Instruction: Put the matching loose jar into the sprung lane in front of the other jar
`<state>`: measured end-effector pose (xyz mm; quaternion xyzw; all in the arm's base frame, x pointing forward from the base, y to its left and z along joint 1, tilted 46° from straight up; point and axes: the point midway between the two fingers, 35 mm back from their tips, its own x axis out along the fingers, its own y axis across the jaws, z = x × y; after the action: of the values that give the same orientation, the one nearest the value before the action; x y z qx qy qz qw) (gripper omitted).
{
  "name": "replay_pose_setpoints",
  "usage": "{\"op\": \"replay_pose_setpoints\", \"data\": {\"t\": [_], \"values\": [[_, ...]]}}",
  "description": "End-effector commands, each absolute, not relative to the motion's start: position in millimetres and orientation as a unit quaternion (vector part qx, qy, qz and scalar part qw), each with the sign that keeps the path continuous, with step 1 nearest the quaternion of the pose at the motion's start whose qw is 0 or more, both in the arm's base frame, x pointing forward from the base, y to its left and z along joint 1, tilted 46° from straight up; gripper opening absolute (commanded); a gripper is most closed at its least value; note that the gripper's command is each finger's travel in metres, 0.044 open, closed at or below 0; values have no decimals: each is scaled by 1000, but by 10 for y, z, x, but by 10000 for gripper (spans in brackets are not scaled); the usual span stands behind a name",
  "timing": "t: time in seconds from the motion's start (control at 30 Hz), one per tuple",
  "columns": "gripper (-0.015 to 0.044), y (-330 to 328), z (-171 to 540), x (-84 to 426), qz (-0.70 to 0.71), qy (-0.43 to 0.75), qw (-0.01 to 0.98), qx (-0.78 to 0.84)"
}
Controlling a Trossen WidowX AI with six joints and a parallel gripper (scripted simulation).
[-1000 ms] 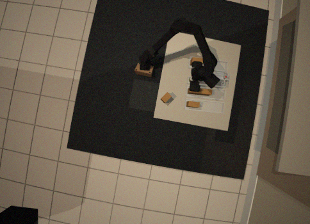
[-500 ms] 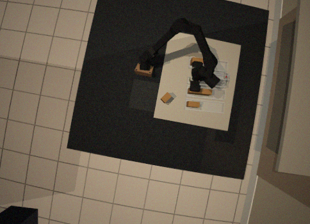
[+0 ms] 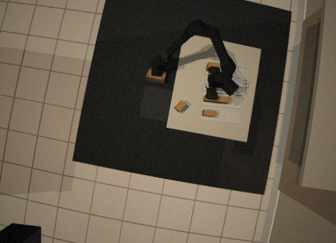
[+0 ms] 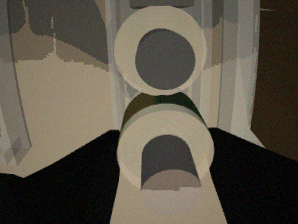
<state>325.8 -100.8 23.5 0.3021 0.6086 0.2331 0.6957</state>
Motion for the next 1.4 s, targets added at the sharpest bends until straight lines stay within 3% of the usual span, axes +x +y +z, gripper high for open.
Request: {"op": "replay_pose_setpoints", "data": {"t": [0.0,1.37], "values": [[0,-1007,251,3321,236,597,704,303],[0,-915,160,3326,236,597,704,303]]}}
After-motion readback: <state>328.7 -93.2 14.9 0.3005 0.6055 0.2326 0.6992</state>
